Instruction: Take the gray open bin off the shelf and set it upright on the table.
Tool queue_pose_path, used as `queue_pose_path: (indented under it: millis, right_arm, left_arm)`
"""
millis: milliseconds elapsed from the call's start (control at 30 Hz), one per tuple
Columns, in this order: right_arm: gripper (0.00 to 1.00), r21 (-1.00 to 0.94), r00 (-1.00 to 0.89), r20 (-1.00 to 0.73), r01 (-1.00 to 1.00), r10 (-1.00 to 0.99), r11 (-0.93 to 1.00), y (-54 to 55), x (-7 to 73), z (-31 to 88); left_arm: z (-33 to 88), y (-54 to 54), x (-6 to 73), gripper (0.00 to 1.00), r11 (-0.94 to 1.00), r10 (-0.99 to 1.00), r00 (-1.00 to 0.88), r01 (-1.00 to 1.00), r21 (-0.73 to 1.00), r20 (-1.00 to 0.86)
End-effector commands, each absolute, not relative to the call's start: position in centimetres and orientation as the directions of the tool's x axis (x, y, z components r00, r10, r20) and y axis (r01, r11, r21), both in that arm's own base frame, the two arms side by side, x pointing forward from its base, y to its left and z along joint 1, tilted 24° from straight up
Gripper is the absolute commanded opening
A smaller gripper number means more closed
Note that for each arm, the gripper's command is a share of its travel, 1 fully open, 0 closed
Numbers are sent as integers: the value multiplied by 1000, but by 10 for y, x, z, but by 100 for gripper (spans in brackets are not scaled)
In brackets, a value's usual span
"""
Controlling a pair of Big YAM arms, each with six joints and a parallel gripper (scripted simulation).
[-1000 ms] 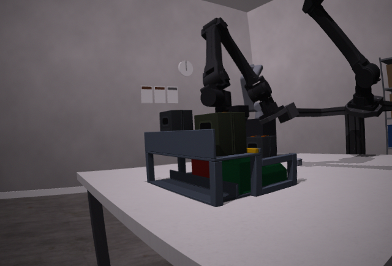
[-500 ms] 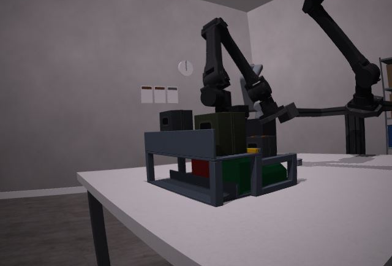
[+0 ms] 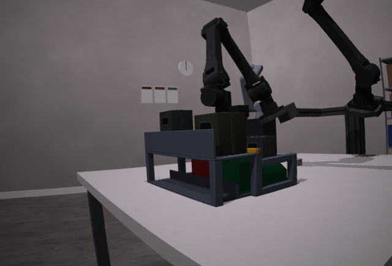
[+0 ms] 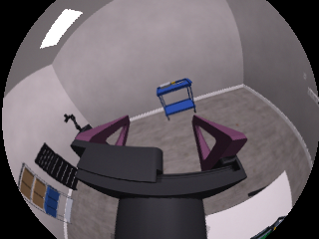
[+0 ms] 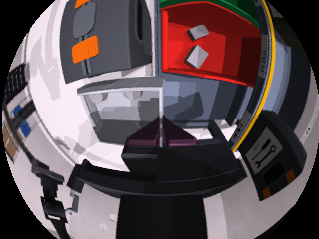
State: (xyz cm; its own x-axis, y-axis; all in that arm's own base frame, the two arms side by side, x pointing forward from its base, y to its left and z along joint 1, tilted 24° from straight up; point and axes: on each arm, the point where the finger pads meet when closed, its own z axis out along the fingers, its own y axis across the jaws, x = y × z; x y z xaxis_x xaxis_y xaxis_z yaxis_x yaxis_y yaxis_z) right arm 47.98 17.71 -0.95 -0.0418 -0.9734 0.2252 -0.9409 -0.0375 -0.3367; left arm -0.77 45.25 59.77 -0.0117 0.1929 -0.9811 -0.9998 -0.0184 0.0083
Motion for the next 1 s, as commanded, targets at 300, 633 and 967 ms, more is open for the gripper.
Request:
queue_pose_path:
  millis: [300, 633, 967]
  right_arm:
    - [0, -356, -32, 207, -933, -978, -45, 189, 476, 9]
    - [0, -370, -38, 199, -928, -979, -40, 190, 473, 6]
    - [0, -376, -39, 195, -926, -980, -38, 191, 470, 6]
  left_arm:
    - [610, 446, -13, 100, -30, 229, -7, -1000, 0, -973]
    - [610, 446, -13, 100, -30, 229, -7, -1000, 0, -973]
    - [610, 446, -13, 100, -30, 229, -7, -1000, 0, -973]
